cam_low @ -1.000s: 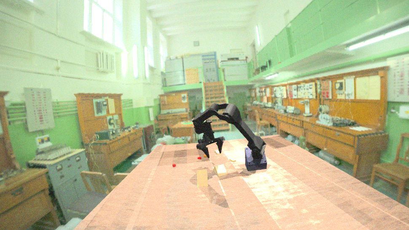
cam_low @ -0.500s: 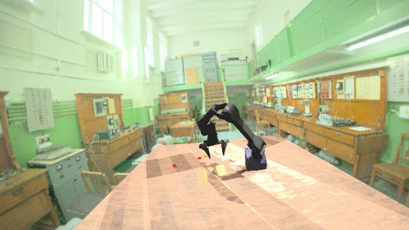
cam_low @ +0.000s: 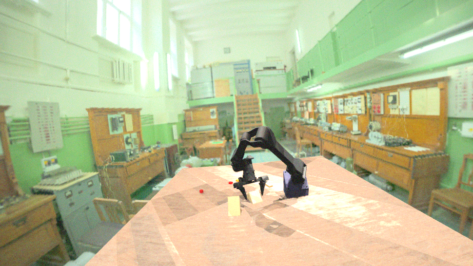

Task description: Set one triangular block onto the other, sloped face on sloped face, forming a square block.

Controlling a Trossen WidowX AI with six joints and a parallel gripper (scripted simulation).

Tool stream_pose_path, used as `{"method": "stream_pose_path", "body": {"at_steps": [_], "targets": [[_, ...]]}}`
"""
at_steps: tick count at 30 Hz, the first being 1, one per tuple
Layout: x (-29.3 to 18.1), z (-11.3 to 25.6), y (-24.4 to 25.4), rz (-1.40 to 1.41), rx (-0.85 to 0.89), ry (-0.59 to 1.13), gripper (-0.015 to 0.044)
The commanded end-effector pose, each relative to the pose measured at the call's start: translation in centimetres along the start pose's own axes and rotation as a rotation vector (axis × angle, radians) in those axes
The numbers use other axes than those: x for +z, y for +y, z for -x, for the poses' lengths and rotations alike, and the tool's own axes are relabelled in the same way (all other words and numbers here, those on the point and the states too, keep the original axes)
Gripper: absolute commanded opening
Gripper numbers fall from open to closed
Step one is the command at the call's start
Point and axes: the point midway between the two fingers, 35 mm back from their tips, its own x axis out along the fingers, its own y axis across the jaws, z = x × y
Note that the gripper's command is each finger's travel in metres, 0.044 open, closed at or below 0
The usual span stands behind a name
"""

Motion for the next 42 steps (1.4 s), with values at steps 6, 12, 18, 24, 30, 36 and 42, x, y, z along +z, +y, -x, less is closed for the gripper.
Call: {"method": "stream_pose_path", "body": {"at_steps": [6,12,18,24,30,36,42], "targets": [[0.0,-0.1,0.1,0.003,0.003,-0.002,0.0414],[0.0,-0.1,0.1,0.003,0.003,-0.002,0.0276],[0.0,-0.1,0.1,0.003,0.003,-0.002,0.0236],[-0.1,0.0,0.1,0.002,0.003,-0.003,0.0117],[-0.6,2.1,0.3,0.001,0.003,-0.008,0.0],[-1.6,4.7,0.3,0.0,0.002,-0.011,0.0],[-2.8,7.3,0.2,0.0,0.002,-0.009,0.0]]}}
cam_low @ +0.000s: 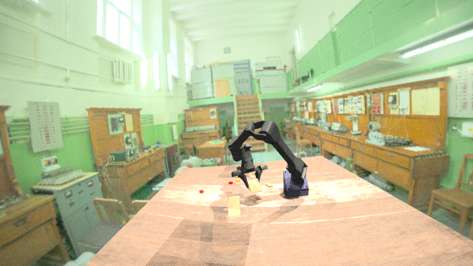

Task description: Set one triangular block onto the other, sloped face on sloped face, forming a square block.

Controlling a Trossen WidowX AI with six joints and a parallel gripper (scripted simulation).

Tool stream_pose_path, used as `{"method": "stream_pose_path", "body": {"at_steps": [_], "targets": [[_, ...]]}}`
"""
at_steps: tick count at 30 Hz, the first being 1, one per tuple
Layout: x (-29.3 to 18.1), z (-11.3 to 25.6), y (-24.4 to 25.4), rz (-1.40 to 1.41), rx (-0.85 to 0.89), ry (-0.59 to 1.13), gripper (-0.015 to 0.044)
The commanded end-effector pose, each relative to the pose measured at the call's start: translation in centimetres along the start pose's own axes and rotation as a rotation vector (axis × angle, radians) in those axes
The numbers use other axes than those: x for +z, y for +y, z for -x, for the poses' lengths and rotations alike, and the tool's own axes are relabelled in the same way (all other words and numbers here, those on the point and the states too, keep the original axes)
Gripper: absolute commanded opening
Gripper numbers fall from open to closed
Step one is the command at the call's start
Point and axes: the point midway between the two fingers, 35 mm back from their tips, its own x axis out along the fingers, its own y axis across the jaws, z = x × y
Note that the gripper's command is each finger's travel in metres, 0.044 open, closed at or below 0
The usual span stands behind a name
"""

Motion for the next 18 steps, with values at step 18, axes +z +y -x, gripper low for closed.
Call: {"method": "stream_pose_path", "body": {"at_steps": [18], "targets": [[-2.0,2.4,-0.5,-0.059,-0.074,-0.117,0.0]]}}
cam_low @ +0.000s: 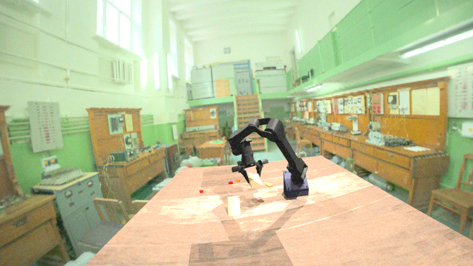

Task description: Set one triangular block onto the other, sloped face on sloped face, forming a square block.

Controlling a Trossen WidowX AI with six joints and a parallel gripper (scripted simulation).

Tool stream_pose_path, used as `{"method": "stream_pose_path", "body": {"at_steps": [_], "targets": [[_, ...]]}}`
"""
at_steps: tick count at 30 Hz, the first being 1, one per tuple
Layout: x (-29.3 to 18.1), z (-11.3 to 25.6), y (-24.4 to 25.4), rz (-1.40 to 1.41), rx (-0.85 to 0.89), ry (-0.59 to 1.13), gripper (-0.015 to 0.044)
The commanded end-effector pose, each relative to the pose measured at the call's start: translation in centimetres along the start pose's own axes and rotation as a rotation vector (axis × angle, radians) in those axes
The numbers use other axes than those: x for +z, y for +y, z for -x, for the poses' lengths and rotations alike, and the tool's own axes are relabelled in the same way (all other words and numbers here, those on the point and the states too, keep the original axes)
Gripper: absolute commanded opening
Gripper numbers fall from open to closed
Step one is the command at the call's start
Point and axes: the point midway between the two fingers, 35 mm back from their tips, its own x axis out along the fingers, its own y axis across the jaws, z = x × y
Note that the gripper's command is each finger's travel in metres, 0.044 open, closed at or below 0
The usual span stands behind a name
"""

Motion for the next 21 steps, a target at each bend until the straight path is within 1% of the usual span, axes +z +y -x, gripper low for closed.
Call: {"method": "stream_pose_path", "body": {"at_steps": [1,11,21], "targets": [[-0.43,-0.22,-0.16,-0.028,-0.038,-0.07,0.0],[-0.94,-0.66,-0.35,-0.129,-0.091,-0.281,0.0],[-1.3,-0.62,-0.11,-0.228,-0.06,-0.502,0.0]]}}
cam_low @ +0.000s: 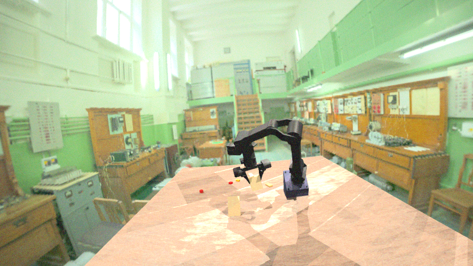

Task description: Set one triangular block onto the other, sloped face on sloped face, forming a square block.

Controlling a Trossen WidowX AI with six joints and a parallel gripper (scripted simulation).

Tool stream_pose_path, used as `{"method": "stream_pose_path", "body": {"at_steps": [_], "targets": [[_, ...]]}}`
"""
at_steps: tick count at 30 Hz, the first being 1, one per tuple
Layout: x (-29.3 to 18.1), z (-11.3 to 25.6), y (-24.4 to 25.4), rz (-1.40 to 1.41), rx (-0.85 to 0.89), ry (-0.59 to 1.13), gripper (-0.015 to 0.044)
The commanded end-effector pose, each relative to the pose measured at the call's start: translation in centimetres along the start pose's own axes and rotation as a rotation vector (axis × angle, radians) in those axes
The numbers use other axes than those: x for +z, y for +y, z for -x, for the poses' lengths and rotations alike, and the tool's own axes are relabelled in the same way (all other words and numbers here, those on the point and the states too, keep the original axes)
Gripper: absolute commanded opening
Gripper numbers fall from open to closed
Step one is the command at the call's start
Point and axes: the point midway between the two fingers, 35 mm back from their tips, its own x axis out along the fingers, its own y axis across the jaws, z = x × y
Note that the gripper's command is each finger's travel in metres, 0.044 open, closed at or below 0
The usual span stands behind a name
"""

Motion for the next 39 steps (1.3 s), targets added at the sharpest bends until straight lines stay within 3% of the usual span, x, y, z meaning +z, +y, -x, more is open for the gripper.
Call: {"method": "stream_pose_path", "body": {"at_steps": [1,10,39], "targets": [[-0.1,0.2,0.0,-0.043,0.023,-0.084,0.0],[-0.4,0.8,0.5,-0.148,0.116,-0.243,0.0],[-5.9,5.9,6.9,-0.159,0.127,-0.248,0.0]]}}
